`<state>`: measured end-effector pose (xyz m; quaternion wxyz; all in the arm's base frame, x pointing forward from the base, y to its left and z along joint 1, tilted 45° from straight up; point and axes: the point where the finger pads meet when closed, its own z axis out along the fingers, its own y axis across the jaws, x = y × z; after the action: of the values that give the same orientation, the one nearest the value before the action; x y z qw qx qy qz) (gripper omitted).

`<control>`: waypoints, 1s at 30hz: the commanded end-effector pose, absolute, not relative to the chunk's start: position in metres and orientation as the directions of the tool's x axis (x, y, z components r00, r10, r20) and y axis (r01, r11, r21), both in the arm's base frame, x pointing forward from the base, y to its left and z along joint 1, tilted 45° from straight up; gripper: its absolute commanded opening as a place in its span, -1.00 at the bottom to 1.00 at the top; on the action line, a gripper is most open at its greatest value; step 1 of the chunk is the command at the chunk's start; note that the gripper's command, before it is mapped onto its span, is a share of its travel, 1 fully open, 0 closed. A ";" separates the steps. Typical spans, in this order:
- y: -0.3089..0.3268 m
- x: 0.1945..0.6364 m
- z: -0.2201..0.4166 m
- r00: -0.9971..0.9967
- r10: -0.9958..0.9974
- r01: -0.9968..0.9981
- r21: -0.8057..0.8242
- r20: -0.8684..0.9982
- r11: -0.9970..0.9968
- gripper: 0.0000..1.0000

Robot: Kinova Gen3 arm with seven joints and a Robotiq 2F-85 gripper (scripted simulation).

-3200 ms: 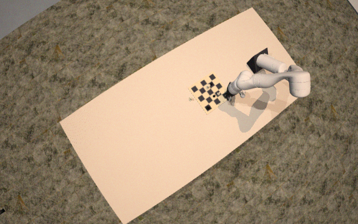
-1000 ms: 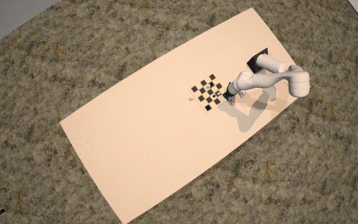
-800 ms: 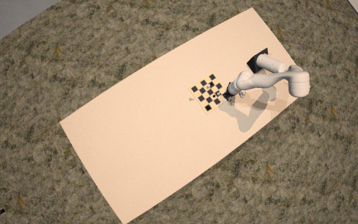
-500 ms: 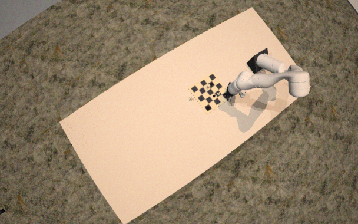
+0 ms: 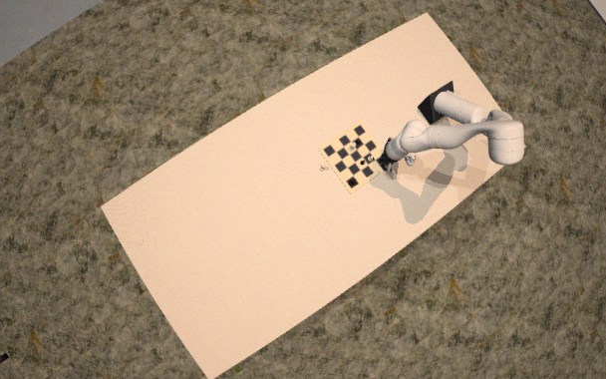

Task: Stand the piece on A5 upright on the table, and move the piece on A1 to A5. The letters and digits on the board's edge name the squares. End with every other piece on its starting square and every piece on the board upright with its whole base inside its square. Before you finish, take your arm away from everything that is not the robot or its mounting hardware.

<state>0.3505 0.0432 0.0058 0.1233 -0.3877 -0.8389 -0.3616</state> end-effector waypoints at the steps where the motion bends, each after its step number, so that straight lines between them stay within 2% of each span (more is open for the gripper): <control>1: 0.043 0.351 0.006 -0.669 0.562 0.740 0.511 0.486 0.437 -0.27; 15: 0.030 0.350 0.018 -0.669 0.562 0.740 0.511 0.486 0.437 -0.27; 30: -0.017 0.344 0.066 -0.669 0.562 0.740 0.511 0.486 0.437 -0.27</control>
<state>0.3405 -0.0085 0.0602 0.1332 -0.3858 -0.8373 -0.3639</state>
